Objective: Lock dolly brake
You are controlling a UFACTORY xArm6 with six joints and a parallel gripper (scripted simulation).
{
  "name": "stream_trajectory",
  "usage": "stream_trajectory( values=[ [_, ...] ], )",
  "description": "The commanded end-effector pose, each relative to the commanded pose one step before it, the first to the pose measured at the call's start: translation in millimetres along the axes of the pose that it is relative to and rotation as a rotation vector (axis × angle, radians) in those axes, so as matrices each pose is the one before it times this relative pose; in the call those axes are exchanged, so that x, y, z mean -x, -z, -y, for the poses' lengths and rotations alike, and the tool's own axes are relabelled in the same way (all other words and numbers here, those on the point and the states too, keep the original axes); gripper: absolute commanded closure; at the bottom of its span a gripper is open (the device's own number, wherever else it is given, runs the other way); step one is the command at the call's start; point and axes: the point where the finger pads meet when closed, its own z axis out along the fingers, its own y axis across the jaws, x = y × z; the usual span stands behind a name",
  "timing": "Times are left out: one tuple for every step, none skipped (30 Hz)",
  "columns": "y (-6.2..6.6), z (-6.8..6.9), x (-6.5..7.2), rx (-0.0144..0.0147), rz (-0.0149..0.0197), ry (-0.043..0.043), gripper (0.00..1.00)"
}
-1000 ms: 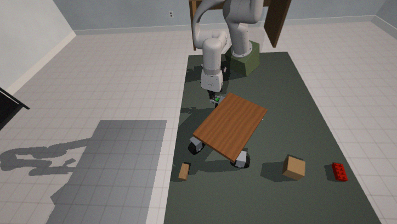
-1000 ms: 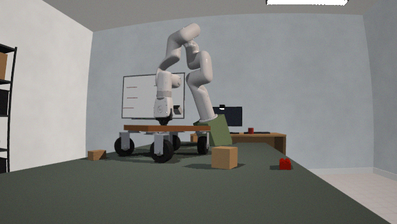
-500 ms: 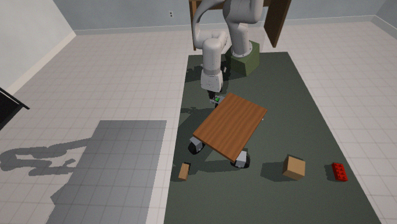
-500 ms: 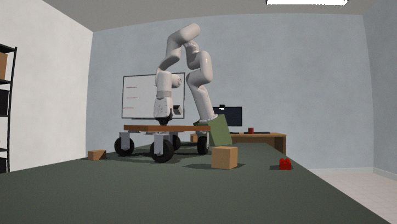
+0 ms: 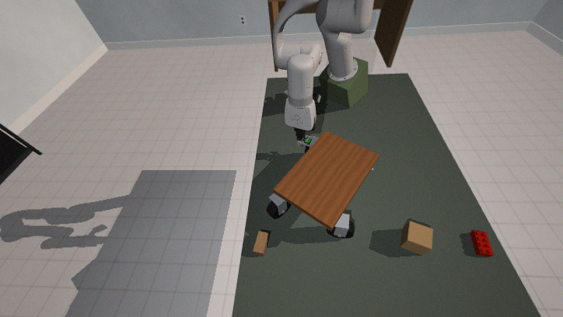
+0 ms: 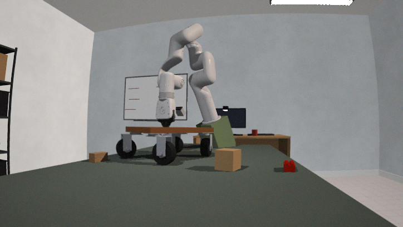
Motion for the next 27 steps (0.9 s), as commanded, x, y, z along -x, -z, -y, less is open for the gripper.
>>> stream_trajectory(
  values=[
    [0.1,0.12,1.09,-0.00022,0.00257,-0.00005,1.0],
    [-0.23,0.0,0.0,-0.00002,0.0,0.0,1.0],
    [-0.27,0.0,0.0,-0.00002,0.0,0.0,1.0],
    [-0.31,0.0,0.0,-0.00002,0.0,0.0,1.0],
    [-0.35,0.0,0.0,-0.00001,0.0,0.0,1.0],
    [-0.39,0.0,0.0,0.0,0.0,0.0,1.0],
    [-0.42,0.0,0.0,0.00001,0.0,0.0,1.0],
    [-0.46,0.0,0.0,0.00002,0.0,0.0,1.0],
    [-0.49,-0.01,-0.01,0.00004,-0.00001,0.0,1.0],
    [-0.52,-0.01,-0.01,0.00006,-0.00001,0.0,1.0],
    [-0.5,0.01,0.01,-0.00003,0.00001,0.0,1.0],
    [-0.49,0.01,0.01,-0.00006,0.00001,0.0,1.0],
    [0.0,0.0,0.0,0.0,0.0,0.0,1.0],
    [0.0,0.0,0.0,0.0,0.0,0.0,1.0],
    [-0.51,0.01,0.01,-0.00004,0.00001,0.0,1.0],
    [-0.52,0.0,0.0,-0.00002,0.0,0.0,1.0],
    [-0.53,0.0,0.0,0.0,0.0,0.0,1.0],
    [-0.53,0.0,0.0,0.00002,0.0,0.0,1.0],
    [-0.53,-0.01,-0.01,0.00004,-0.00001,0.0,1.0],
    [-0.52,-0.01,-0.01,0.00006,-0.00001,0.0,1.0],
    [-0.48,0.0,0.0,0.0,0.0,0.0,1.0],
    [-0.43,0.01,0.01,-0.00006,0.00001,0.0,1.0],
    [-0.42,0.01,0.01,-0.00004,0.00001,0.0,1.0],
    [-0.4,0.01,0.01,-0.00003,0.00001,0.0,1.0],
    [-0.38,0.0,0.0,-0.00001,0.0,0.0,1.0],
    [-0.35,0.0,0.0,0.0,0.0,0.0,1.0],
    [-0.33,0.0,0.0,0.00001,0.0,0.0,1.0]
  ],
)
